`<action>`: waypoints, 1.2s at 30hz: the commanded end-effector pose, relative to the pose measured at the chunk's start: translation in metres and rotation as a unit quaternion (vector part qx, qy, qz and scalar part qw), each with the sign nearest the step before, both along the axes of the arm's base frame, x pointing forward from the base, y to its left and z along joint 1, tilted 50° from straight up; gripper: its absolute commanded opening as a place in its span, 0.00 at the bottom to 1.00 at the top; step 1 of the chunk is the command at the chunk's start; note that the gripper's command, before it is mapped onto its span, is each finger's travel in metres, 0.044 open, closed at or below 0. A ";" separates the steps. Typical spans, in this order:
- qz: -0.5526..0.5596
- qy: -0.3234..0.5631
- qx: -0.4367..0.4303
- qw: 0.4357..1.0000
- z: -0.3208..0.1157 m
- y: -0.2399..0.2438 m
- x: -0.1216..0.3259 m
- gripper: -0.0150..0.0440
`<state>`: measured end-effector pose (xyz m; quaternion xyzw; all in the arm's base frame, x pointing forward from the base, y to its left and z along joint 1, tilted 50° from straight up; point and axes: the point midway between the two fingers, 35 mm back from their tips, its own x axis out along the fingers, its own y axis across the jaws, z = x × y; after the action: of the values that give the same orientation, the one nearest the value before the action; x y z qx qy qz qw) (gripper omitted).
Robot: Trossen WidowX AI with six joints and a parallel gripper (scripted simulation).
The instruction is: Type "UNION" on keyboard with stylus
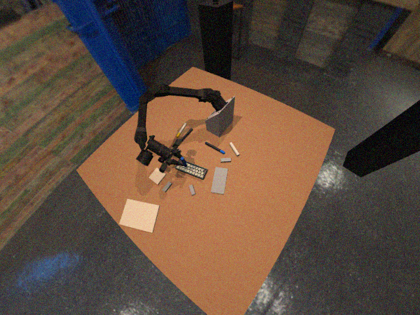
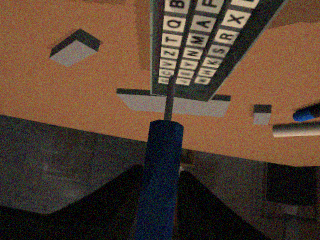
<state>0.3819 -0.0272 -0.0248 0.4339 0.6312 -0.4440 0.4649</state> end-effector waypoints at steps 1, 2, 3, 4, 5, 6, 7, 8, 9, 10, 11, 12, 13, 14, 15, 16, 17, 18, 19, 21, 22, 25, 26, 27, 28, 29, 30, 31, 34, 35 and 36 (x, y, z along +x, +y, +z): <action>-0.004 0.004 0.003 1.000 -0.011 0.009 -0.011 0.25; -0.004 0.004 0.003 1.000 -0.013 0.011 -0.013 0.25; -0.004 0.005 0.004 1.000 -0.016 0.013 -0.015 0.25; -0.004 0.005 0.004 1.000 -0.018 0.014 -0.017 0.25; -0.004 0.005 0.004 1.000 -0.019 0.015 -0.018 0.25; -0.005 0.005 0.004 1.000 -0.020 0.016 -0.019 0.25; -0.005 0.005 0.004 1.000 -0.020 0.016 -0.019 0.25; -0.005 0.005 0.004 1.000 -0.020 0.016 -0.019 0.25; -0.005 0.005 0.004 1.000 -0.020 0.016 -0.019 0.25; -0.005 0.005 0.004 1.000 -0.020 0.015 -0.019 0.25; -0.005 0.005 0.004 1.000 -0.022 0.013 -0.019 0.25; -0.005 0.005 0.004 1.000 -0.024 0.011 -0.018 0.25; -0.005 0.005 0.004 1.000 -0.026 0.008 -0.018 0.25; -0.005 0.005 0.003 1.000 -0.029 0.004 -0.018 0.25; -0.005 0.005 0.003 1.000 -0.031 0.001 -0.018 0.25; -0.005 0.005 0.003 1.000 -0.032 0.000 -0.018 0.25; -0.005 0.005 0.003 1.000 -0.032 0.000 -0.018 0.25; -0.005 0.005 0.003 1.000 -0.032 0.000 -0.018 0.25; -0.005 0.005 0.003 1.000 -0.032 0.000 -0.018 0.25; -0.005 0.005 0.003 1.000 -0.032 0.000 -0.018 0.25; -0.005 0.005 0.003 1.000 -0.032 0.000 -0.018 0.25; -0.005 0.005 0.003 1.000 -0.032 0.000 -0.018 0.25; -0.005 0.005 0.003 1.000 -0.032 0.000 -0.018 0.25; -0.005 0.005 0.003 1.000 -0.032 0.000 -0.018 0.25; -0.005 0.005 0.003 1.000 -0.032 0.000 -0.018 0.25; -0.005 0.005 0.003 1.000 -0.032 0.000 -0.018 0.25; -0.005 0.005 0.003 1.000 -0.032 0.000 -0.018 0.25; -0.005 0.005 0.003 1.000 -0.032 0.000 -0.018 0.25; -0.005 0.005 0.003 1.000 -0.033 0.000 -0.019 0.39; -0.005 0.005 0.003 1.000 -0.034 0.000 -0.019 0.39; -0.005 0.005 0.003 1.000 -0.034 -0.001 -0.019 0.39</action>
<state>0.3650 -0.0268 -0.0567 0.4386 0.6320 -0.4457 0.4577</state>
